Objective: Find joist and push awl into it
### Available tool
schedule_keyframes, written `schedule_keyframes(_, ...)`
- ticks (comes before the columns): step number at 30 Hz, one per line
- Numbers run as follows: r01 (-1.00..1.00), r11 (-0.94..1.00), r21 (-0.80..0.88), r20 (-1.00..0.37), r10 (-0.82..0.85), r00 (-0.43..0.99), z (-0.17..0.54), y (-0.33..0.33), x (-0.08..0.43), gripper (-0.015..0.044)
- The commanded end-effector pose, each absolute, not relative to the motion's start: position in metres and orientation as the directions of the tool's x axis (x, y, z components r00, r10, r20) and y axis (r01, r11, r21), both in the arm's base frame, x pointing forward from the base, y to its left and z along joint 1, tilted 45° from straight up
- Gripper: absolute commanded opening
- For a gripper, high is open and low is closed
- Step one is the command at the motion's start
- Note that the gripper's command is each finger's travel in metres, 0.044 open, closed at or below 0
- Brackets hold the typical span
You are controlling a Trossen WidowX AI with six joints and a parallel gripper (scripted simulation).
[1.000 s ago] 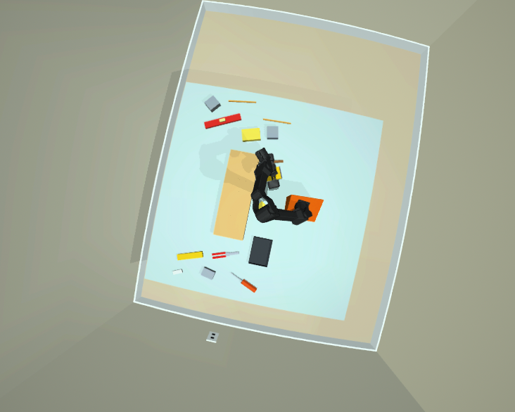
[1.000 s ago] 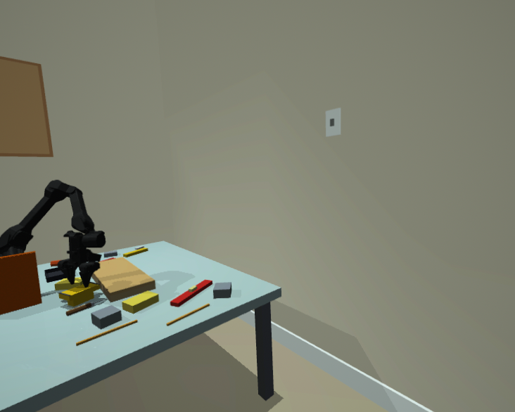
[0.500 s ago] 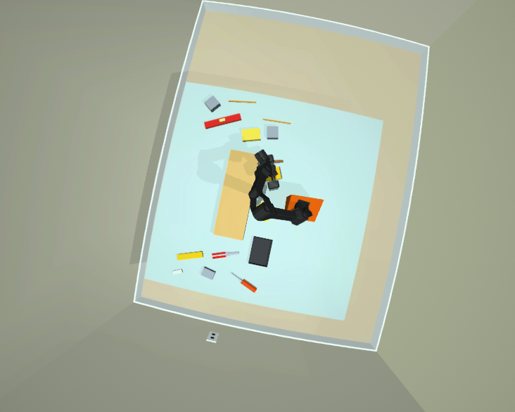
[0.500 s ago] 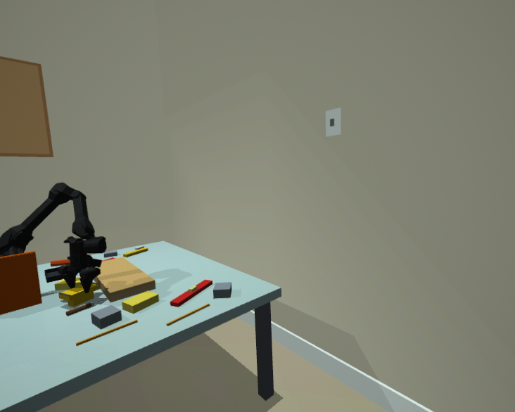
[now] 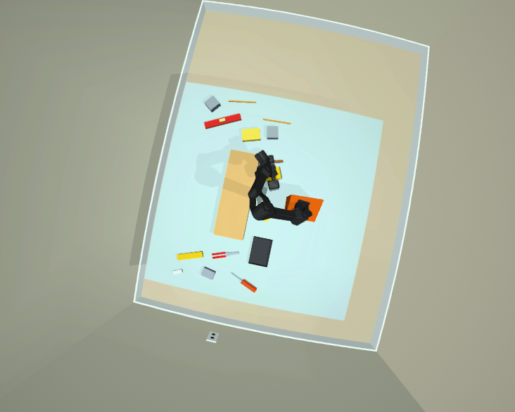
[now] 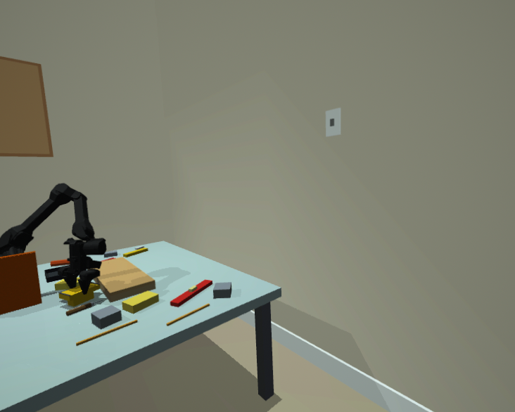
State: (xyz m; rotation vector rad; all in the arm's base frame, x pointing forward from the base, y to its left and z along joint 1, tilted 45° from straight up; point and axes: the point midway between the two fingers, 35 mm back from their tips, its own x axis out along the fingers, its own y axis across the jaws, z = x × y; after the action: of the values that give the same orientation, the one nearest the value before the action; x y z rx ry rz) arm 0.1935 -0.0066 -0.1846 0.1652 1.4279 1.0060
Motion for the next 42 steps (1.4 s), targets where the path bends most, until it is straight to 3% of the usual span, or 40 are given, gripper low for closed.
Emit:
schedule_keyframes(1,-0.468,0.602,0.647,-0.734,0.657,-0.17,-0.185,-0.006,0.194,0.0268)
schedule_keyframes(2,-0.468,0.602,0.647,-0.734,0.657,-0.17,-0.185,-0.006,0.194,0.0262)
schedule_keyframes(12,-0.468,0.603,0.646,-0.735,0.656,-0.17,-0.174,-0.017,0.196,0.0)
schedule_keyframes(42,-0.47,0.608,0.64,-0.741,0.651,-0.167,-0.186,-0.056,0.217,0.0)
